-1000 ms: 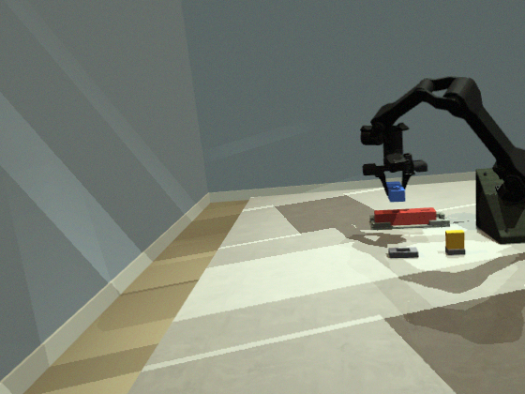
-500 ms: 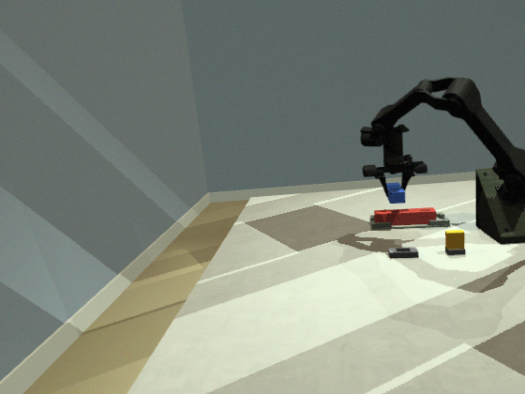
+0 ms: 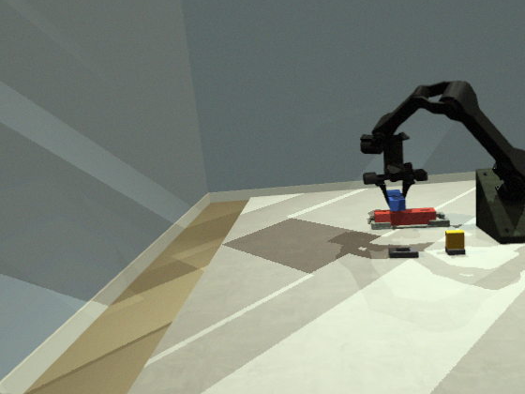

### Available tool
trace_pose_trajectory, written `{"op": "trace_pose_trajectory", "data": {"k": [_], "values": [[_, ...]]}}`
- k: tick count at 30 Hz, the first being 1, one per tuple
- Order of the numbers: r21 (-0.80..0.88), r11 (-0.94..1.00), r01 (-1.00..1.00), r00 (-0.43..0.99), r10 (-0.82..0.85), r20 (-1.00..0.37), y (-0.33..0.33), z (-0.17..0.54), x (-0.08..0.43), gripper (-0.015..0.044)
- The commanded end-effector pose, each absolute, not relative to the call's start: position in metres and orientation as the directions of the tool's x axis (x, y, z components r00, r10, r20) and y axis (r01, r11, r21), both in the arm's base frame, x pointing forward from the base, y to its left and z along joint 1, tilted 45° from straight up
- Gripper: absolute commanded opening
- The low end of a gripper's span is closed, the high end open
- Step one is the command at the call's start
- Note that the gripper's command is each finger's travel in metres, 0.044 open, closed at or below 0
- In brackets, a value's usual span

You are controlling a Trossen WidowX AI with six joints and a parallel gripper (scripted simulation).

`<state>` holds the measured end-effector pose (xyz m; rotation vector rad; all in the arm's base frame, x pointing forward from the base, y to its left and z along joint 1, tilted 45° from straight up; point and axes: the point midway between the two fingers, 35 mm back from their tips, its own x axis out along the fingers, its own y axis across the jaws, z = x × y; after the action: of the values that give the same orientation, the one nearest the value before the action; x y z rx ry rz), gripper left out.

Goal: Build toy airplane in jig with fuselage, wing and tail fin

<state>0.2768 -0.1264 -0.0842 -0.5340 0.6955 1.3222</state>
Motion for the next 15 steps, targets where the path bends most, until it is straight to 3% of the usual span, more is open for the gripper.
{"op": "trace_pose_trajectory", "data": {"k": [1,11,15], "values": [[0.038,0.181,-0.983,0.099,0.688,-0.719,-0.12,-0.0889,0.2771,0.0195],[0.038,0.181,-0.983,0.099,0.688,-0.719,-0.1174,-0.0919,0.2773,0.0195],[0.035,0.179,-0.983,0.1,0.687,-0.72,-0.1187,-0.0909,0.2774,0.0168]]}}
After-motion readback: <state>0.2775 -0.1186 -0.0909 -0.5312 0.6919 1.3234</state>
